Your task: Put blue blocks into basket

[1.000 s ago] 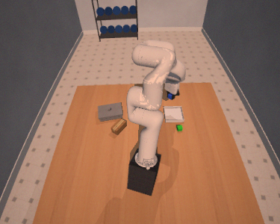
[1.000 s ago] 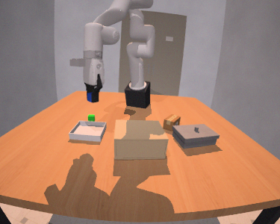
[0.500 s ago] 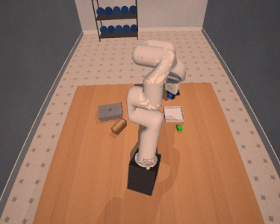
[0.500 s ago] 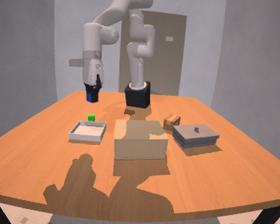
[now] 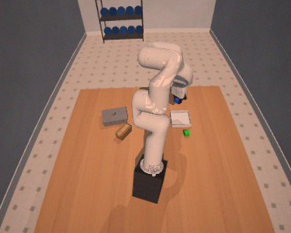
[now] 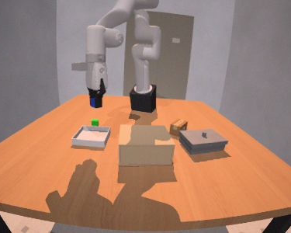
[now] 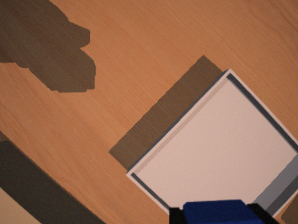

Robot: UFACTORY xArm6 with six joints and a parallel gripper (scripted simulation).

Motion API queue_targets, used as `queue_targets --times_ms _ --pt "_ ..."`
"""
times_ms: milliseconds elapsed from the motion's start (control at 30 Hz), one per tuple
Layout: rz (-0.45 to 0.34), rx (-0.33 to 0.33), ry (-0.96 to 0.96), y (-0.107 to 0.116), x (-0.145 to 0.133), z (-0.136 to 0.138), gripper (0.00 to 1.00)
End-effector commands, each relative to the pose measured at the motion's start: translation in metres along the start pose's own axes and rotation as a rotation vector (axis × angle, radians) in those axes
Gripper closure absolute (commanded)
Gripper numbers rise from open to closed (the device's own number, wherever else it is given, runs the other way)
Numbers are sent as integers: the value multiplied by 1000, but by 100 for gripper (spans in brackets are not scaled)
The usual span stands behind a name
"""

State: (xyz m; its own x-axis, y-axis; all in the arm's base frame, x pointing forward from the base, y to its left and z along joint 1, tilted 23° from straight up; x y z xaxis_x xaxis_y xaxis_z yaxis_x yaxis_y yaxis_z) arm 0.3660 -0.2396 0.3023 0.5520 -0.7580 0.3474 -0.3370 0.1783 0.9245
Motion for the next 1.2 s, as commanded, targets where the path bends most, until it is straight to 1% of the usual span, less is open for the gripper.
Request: queue_targets --times_ms 0,400,800,867,1167 --pt "4 1 0 -2 1 0 100" --pt "4 1 0 -16 1 0 100" --pt "4 1 0 -40 1 0 100" --pt "4 1 0 -40 1 0 100" --pt "4 1 0 -61 1 -1 100"
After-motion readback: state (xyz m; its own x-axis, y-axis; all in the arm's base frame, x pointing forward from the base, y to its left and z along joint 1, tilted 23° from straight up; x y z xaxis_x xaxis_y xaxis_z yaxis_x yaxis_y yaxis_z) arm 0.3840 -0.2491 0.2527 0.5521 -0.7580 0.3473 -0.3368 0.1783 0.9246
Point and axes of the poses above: the point where the finger pads meet when closed, its own y axis back along the fingers, its own z axis across the jaws, x = y × z, the point moved 9 cm from there along y, back along the fingers, and after that the axes turned 3 degrees about y, right-handed, at the moved point
